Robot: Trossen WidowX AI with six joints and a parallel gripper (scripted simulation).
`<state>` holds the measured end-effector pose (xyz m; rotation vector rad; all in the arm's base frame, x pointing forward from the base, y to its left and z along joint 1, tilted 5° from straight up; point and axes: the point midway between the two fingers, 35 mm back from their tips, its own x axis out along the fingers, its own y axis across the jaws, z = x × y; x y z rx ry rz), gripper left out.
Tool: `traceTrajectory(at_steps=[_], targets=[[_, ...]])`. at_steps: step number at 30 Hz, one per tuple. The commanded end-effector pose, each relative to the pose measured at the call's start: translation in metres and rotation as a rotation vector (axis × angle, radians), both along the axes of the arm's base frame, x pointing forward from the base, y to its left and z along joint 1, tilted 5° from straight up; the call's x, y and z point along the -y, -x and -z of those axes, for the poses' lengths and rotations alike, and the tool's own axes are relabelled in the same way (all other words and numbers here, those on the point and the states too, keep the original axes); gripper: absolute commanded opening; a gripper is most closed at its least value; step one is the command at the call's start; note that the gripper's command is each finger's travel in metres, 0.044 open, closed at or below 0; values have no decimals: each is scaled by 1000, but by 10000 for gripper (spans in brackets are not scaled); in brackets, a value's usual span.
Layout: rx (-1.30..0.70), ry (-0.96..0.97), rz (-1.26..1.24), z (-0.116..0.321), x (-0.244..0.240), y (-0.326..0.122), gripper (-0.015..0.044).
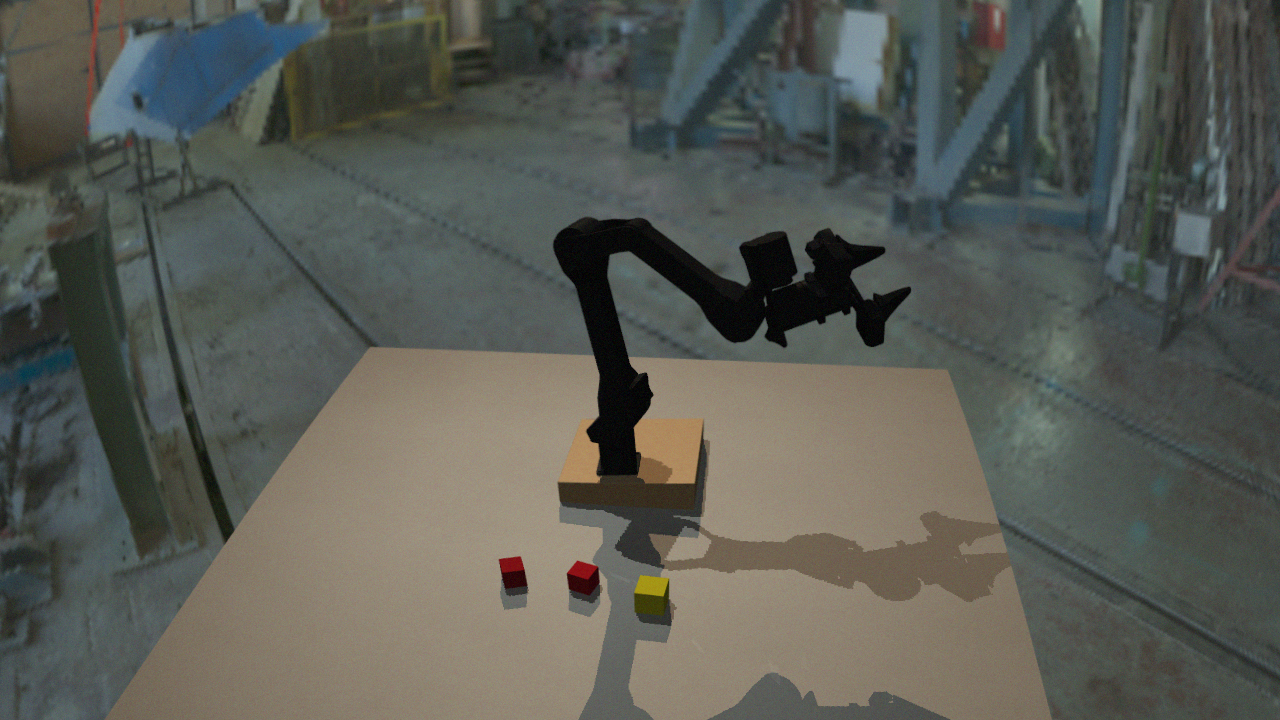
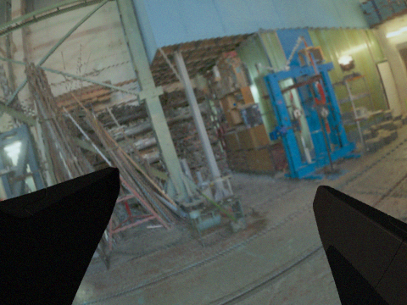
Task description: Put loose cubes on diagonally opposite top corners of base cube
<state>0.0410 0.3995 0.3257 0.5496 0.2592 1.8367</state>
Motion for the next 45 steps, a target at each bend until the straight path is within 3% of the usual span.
traceTrajectory(at_steps=[1,5,15,26,36,45], targets=[[-3,5,6,1,0,-2,374],[-56,97,128,15,-4,-47,269],[-253,350,499,61,27,-178,265],[-529,588,901,114,122,-289,265],[-831,778,1238,157,242,-338,265],[-1146,939,1490,189,354,-335,265]])
